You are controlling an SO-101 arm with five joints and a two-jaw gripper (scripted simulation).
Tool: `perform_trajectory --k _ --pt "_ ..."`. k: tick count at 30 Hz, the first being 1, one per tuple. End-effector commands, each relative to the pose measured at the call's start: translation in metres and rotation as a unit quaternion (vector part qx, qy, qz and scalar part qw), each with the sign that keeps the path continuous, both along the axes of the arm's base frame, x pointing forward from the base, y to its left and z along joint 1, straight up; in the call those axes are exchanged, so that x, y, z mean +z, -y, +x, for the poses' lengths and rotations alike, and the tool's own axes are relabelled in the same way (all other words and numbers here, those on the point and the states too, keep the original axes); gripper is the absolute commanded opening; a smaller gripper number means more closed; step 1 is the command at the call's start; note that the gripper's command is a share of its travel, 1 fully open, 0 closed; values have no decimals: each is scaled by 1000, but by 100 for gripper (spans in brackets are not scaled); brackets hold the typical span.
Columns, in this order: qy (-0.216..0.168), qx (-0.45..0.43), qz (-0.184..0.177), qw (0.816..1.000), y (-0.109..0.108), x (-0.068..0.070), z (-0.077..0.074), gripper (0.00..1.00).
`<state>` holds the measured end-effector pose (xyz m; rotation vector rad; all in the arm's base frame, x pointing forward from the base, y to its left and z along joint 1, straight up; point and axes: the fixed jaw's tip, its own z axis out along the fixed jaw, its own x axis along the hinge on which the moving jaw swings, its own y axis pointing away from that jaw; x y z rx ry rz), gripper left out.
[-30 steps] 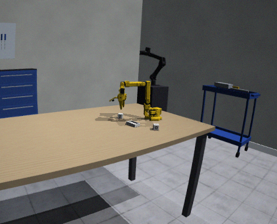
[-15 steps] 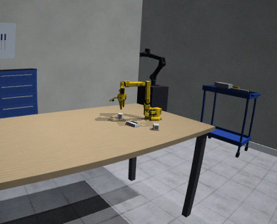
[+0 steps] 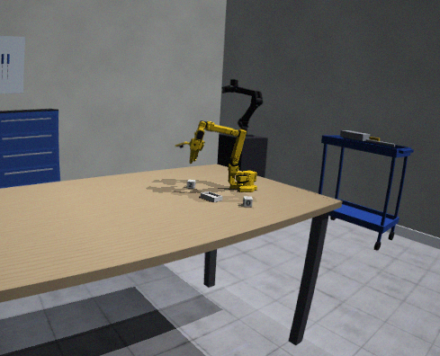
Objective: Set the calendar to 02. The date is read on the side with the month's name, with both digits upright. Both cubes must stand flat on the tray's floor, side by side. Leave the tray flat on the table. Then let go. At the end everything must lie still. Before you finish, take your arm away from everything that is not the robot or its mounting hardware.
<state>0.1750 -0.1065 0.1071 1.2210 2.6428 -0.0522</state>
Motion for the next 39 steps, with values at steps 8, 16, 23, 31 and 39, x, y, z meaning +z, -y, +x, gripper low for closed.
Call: perform_trajectory --k 8,16,23,31,39 --pt "125 1 -78 989 -3 53 0 35" --pt "137 1 -86 987 -4 58 -1 35" --pt "136 6 -88 987 -4 58 -1 35" --pt "127 43 -101 986 -4 57 -2 35" --pt "113 101 -121 981 -5 55 -3 35"
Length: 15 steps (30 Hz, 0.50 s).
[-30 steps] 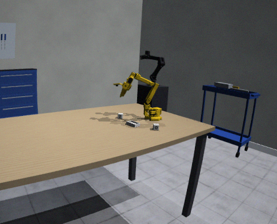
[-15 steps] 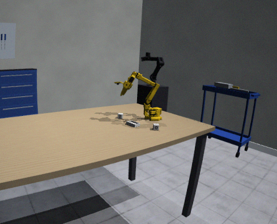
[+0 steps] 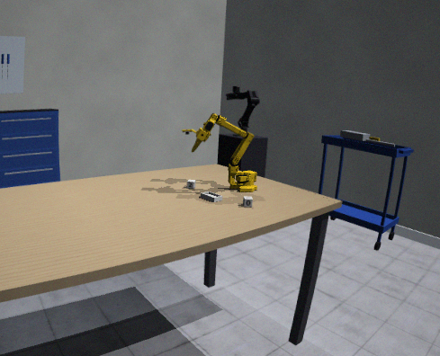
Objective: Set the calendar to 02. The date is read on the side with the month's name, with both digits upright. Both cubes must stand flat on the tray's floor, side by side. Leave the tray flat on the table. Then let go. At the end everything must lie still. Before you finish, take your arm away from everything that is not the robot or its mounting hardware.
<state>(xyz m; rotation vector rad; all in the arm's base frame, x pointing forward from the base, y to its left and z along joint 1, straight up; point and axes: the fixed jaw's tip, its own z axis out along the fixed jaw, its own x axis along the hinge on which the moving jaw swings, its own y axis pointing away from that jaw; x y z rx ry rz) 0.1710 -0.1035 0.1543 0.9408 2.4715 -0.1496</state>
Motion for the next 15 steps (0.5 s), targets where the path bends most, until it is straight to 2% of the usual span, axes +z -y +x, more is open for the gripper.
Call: perform_trajectory --k 1,9,11,15 --pt "9 47 -35 998 -2 8 1 35" --pt "-28 157 -89 983 -3 4 -2 35" --pt "-28 157 -89 983 -3 4 -2 35" --pt "-49 221 -121 967 -3 1 -4 35"
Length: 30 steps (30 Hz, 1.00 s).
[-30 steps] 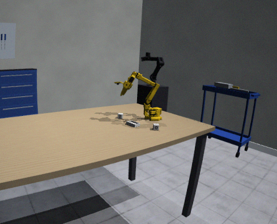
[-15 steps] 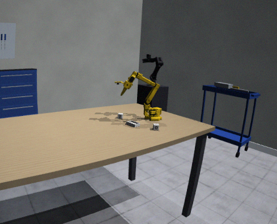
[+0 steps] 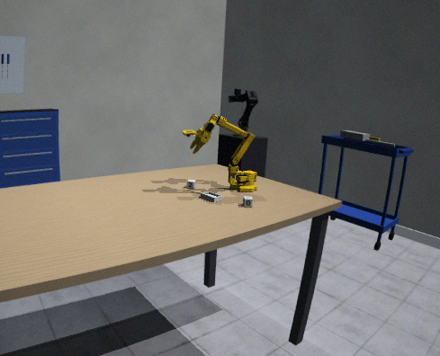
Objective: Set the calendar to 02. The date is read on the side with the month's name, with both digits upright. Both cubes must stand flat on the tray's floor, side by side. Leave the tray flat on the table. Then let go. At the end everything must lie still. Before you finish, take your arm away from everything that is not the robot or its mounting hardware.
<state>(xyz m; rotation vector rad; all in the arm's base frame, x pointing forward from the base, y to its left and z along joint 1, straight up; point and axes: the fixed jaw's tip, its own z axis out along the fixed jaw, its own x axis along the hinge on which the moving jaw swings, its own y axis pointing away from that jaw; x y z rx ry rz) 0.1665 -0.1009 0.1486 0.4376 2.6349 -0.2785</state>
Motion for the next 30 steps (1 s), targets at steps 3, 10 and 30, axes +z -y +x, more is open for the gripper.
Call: perform_trajectory --k 3,10,30 --pt "-8 102 -64 993 -1 5 -1 35" --pt "-46 217 -121 968 0 1 -4 35" --pt "-107 397 -208 887 1 -5 -9 35"
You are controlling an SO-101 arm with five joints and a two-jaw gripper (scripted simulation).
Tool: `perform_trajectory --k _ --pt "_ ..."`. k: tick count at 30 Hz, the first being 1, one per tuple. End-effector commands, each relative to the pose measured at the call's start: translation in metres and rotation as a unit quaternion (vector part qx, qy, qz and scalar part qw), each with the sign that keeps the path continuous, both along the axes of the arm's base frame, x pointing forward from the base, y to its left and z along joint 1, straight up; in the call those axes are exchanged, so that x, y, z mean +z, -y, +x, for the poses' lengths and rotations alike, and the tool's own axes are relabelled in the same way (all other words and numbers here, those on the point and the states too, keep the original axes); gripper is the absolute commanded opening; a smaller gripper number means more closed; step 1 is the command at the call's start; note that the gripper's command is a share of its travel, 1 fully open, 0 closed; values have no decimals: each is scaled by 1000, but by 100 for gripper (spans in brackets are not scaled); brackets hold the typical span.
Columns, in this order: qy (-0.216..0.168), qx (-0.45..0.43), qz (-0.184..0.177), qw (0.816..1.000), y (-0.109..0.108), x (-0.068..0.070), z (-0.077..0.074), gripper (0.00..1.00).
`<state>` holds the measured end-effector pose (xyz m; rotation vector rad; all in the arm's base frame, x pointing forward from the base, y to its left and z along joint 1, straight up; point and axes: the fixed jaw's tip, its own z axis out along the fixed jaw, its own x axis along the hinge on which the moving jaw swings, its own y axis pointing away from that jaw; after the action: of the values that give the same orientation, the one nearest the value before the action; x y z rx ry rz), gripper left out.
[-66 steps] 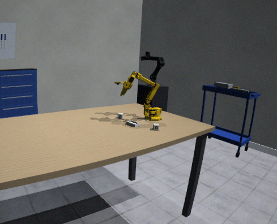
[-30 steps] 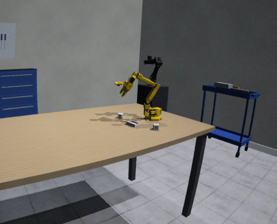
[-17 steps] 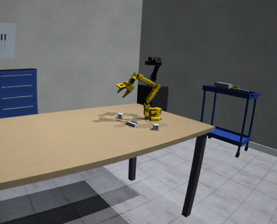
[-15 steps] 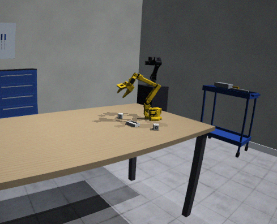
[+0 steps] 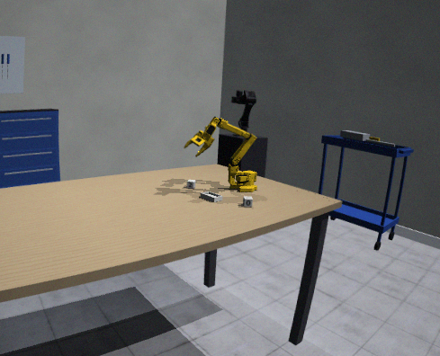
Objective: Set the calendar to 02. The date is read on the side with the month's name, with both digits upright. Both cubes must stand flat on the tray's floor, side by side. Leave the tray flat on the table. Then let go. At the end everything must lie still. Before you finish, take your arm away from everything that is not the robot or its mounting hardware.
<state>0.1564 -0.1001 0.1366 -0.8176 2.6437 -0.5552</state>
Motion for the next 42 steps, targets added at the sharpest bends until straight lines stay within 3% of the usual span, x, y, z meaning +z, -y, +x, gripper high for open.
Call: perform_trajectory --k 1,11,23,32,34,42 --pt "15 18 -23 999 2 6 1 35" --pt "4 50 -39 998 2 5 0 35" --pt "-8 52 -31 998 2 1 0 35" --pt "-96 55 35 993 2 -34 0 35" --pt "-96 55 35 993 2 -34 0 35" --pt "-178 57 96 978 -1 -66 -5 35"
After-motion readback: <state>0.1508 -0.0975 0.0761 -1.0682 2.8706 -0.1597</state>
